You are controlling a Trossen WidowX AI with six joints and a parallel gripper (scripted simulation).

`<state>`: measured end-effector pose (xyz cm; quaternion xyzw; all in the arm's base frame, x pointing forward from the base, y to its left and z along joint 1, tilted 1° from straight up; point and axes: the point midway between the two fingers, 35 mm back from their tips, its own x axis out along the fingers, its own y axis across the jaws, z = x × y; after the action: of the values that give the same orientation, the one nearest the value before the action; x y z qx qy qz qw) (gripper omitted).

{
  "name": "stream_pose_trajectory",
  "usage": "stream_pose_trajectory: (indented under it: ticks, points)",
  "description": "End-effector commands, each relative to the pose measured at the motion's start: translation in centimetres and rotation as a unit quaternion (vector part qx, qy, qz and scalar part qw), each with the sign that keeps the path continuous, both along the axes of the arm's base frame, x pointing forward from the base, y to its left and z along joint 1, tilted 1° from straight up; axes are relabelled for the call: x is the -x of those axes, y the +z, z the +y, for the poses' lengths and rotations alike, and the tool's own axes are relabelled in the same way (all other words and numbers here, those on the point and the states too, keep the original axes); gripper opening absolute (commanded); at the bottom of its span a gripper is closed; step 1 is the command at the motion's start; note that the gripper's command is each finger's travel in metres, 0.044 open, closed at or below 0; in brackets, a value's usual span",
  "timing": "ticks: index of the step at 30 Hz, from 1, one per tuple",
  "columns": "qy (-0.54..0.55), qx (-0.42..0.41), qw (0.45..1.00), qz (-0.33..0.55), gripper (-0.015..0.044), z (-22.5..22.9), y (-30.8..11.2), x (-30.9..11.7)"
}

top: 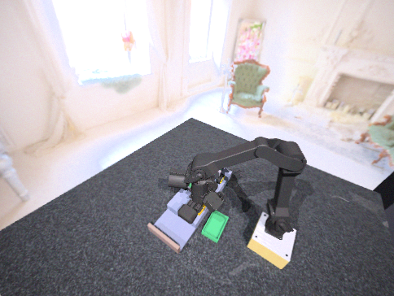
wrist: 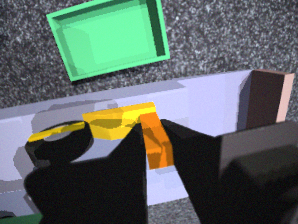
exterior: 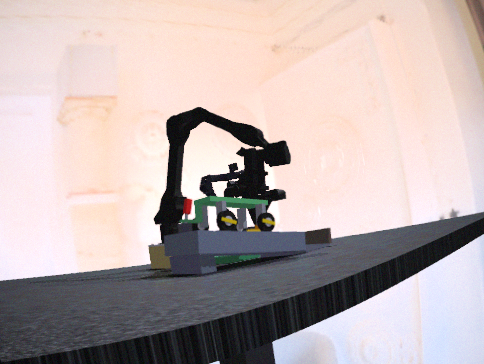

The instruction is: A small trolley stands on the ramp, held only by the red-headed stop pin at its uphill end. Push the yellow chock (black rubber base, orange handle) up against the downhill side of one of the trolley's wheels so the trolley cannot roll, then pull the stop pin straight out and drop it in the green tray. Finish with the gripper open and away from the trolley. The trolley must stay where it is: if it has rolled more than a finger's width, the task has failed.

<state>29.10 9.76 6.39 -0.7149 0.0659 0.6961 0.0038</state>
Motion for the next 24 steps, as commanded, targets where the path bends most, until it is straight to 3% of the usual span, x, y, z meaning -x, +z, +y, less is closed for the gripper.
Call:
stream_pose_trajectory:
  ticks: [1, 5, 24]
  points:
    - [-0.001, 0.000, 1.000, 0.000, 0.0105, 0.0, 0.0, 0.0]
    - [-0.001, 0.000, 1.000, 0.000, 0.0190, 0.0, 0.0, 0.0]
    - [0.000, 0.003, 1.000, -0.001, 0.0190, 0.5, 5.1, 0.2]
